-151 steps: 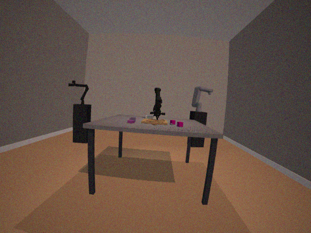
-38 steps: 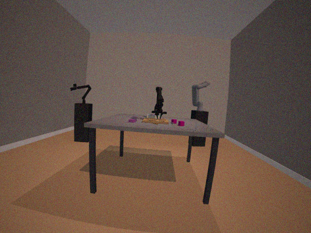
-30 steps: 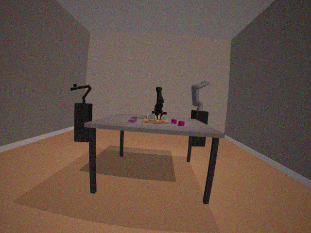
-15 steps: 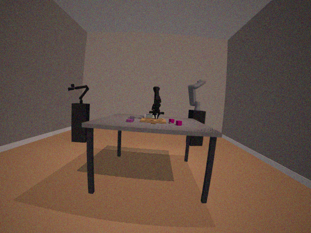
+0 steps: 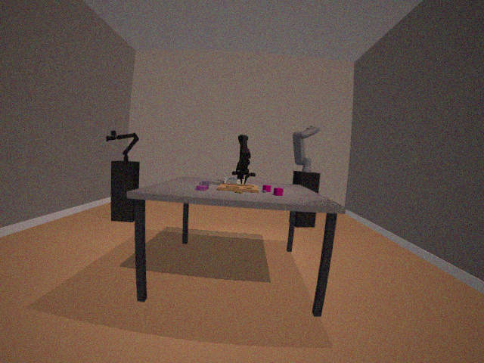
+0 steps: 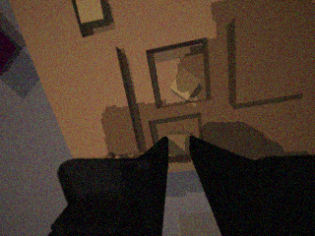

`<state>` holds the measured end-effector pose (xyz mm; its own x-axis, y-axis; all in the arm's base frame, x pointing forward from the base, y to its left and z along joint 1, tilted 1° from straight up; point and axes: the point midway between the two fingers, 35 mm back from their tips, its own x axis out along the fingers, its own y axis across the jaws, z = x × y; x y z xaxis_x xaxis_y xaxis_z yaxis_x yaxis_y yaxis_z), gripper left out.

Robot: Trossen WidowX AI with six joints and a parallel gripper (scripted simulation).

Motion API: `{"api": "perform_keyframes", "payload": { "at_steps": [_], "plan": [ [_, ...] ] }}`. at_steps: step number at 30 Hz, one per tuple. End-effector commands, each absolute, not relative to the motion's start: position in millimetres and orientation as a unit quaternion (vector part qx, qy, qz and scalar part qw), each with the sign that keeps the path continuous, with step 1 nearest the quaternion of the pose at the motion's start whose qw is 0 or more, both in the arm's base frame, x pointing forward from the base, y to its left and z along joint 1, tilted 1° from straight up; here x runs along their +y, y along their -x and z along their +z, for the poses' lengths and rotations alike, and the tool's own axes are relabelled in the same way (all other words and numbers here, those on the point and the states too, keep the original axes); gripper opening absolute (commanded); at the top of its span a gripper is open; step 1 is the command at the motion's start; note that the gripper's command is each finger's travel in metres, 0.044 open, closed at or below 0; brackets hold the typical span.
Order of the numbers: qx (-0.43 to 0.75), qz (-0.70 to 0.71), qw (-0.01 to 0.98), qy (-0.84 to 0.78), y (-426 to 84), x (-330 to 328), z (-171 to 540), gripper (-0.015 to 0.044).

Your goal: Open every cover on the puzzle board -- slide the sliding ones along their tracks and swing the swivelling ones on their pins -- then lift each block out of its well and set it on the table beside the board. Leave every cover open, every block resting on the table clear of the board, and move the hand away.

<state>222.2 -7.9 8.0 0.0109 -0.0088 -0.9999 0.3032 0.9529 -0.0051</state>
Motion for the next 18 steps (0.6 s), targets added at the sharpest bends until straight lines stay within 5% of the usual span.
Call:
{"api": "perform_keyframes", "payload": {
  "at_steps": [1, 18],
  "plan": [
    [0.693, -0.11, 0.704, -0.106, -224.1, -7.9, 13.5, 0.008],
    [0.694, -0.11, 0.703, -0.107, -222.7, -8.1, 35.5, 0.008]
  ]
}}
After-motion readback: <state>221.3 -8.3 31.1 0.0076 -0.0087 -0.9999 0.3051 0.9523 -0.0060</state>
